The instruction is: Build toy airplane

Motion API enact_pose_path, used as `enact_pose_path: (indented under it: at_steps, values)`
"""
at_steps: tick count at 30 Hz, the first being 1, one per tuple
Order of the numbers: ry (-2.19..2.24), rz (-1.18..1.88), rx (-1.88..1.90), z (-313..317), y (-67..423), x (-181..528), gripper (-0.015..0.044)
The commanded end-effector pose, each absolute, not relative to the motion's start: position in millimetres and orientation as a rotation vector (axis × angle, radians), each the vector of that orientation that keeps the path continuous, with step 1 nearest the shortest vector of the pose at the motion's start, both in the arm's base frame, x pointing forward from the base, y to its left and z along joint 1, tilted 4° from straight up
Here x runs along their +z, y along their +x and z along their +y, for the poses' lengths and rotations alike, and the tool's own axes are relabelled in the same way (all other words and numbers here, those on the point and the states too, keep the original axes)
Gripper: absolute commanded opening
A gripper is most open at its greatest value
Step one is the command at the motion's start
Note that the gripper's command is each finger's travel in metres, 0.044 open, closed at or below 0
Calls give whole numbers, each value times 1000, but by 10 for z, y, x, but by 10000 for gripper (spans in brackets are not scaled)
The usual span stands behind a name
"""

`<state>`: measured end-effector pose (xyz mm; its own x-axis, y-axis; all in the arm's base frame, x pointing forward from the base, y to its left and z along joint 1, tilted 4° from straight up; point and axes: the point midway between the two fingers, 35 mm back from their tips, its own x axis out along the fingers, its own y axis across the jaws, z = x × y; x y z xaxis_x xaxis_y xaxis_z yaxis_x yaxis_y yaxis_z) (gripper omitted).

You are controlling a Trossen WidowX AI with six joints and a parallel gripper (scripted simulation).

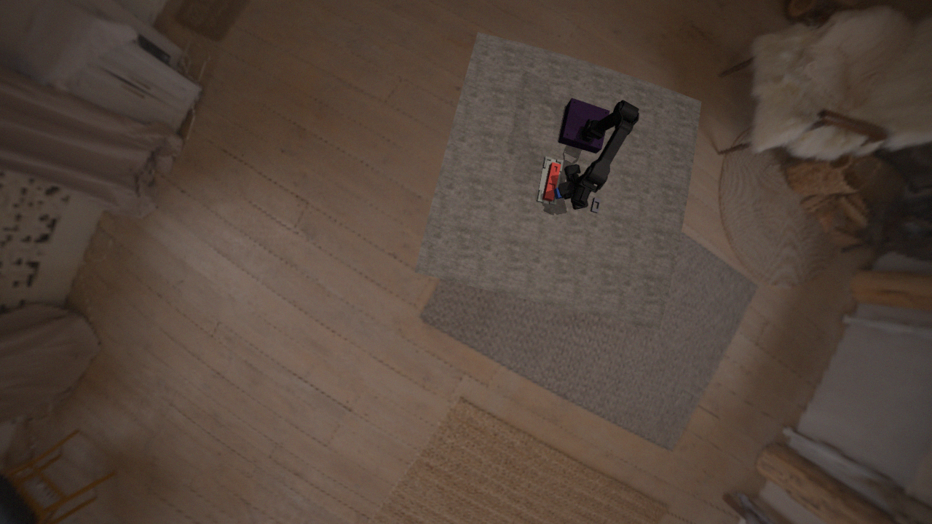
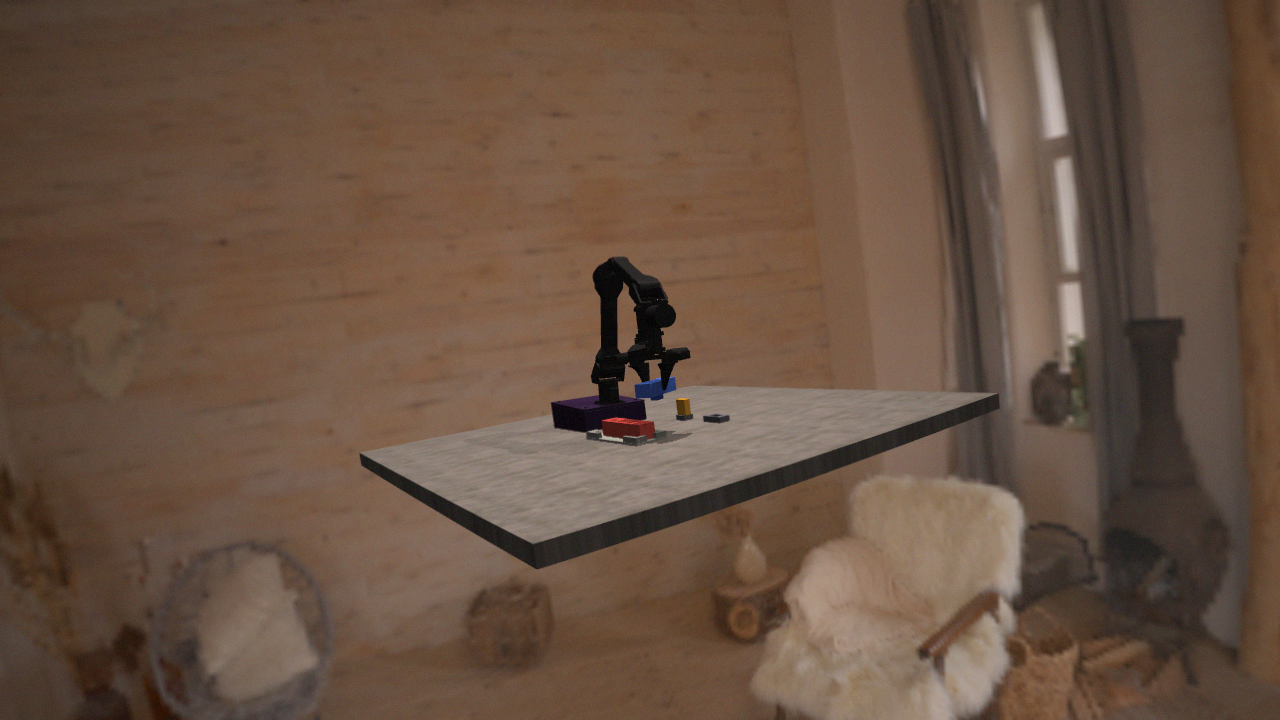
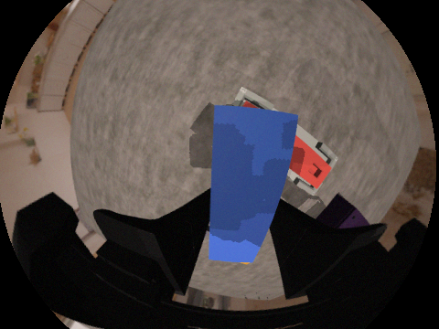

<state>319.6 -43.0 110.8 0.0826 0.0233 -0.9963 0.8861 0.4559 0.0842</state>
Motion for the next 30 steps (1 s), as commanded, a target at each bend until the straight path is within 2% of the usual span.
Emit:
enact_pose_path:
  at_steps: [1,21,28,30]
  values:
    - [966,1311,-852,-548,3147,1085,0]
    - [1248,1181,-1113,-1083,2920,949,0]
    - [1248,1181,-1113,-1082,2919,948,184]
    - [1248,1181,-1113,-1082,2919,948,195]
